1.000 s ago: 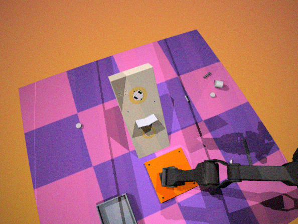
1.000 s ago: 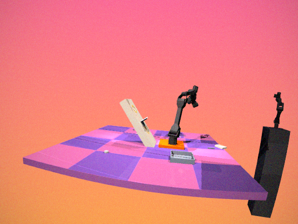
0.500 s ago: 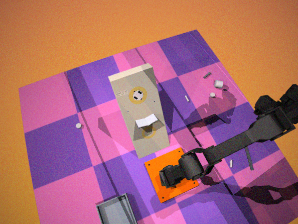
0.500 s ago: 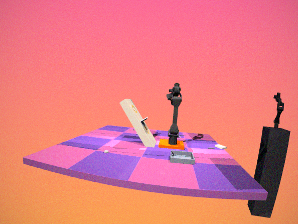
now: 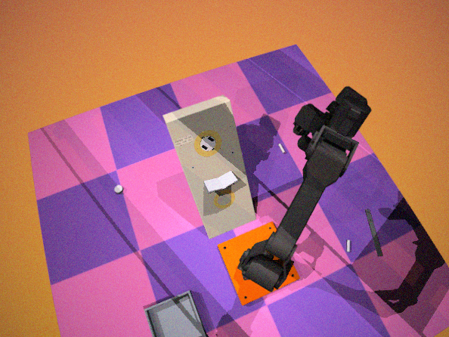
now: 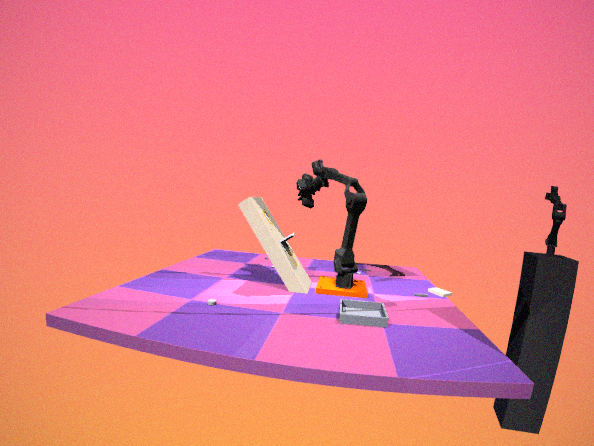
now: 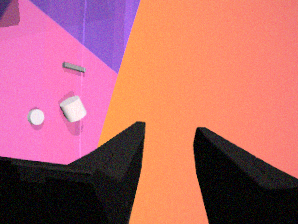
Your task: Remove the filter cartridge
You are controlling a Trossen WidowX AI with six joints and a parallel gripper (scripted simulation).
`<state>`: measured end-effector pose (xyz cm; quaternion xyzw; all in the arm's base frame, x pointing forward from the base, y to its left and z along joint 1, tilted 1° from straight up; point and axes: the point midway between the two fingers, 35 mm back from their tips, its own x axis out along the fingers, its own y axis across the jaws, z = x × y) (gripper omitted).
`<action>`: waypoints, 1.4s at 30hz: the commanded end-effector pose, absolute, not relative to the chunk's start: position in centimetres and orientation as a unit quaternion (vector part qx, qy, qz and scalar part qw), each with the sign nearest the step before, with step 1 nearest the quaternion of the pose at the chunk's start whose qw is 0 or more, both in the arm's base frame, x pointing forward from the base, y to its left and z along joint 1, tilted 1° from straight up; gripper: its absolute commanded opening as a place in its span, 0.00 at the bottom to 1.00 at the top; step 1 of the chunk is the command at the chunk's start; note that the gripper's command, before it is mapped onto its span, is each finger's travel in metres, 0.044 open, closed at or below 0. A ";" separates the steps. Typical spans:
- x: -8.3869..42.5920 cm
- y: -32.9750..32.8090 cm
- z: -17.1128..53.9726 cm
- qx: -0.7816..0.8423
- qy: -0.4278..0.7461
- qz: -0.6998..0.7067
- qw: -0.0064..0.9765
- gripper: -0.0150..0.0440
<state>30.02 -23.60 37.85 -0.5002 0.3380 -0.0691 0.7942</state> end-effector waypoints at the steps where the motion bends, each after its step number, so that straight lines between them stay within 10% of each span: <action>1: 31.3 -18.3 37.1 -0.473 0.316 -0.034 0.821 0.45; 18: 26.6 4.8 32.5 -0.332 0.252 0.174 0.892 0.45; 42: 28.2 6.0 31.0 -0.328 0.249 0.184 0.892 0.45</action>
